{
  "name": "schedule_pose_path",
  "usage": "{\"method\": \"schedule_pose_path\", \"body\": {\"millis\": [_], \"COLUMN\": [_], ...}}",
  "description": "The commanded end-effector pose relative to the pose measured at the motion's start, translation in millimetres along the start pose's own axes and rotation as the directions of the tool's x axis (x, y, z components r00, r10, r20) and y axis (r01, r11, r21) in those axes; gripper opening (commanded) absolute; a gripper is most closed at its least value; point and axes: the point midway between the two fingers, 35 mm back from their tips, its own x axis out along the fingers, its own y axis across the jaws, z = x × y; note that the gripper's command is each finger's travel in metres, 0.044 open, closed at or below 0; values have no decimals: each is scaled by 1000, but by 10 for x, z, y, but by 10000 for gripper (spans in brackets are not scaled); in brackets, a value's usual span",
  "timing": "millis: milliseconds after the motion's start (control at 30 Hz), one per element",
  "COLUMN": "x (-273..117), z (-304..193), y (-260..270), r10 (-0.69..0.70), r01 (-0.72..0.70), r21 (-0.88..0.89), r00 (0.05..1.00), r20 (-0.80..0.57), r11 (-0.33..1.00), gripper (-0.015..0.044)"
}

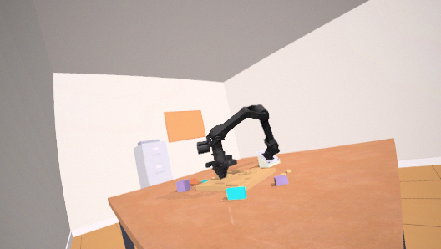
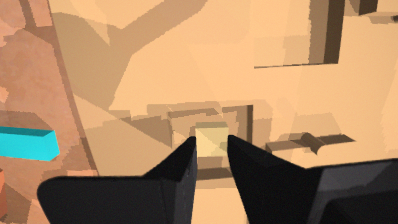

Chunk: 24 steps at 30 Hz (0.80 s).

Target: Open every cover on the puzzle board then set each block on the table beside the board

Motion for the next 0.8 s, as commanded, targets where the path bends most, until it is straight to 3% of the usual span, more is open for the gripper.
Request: {"method": "schedule_pose_path", "body": {"millis": [0, 767], "x": [-10, -303], "z": [-2, 0], "y": [0, 13], "r10": [0, -2], "r01": [0, 2], "r21": [0, 7], "r00": [1000, 1000], "r20": [0, 1], "r11": [1000, 1000], "gripper": [80, 80]}}
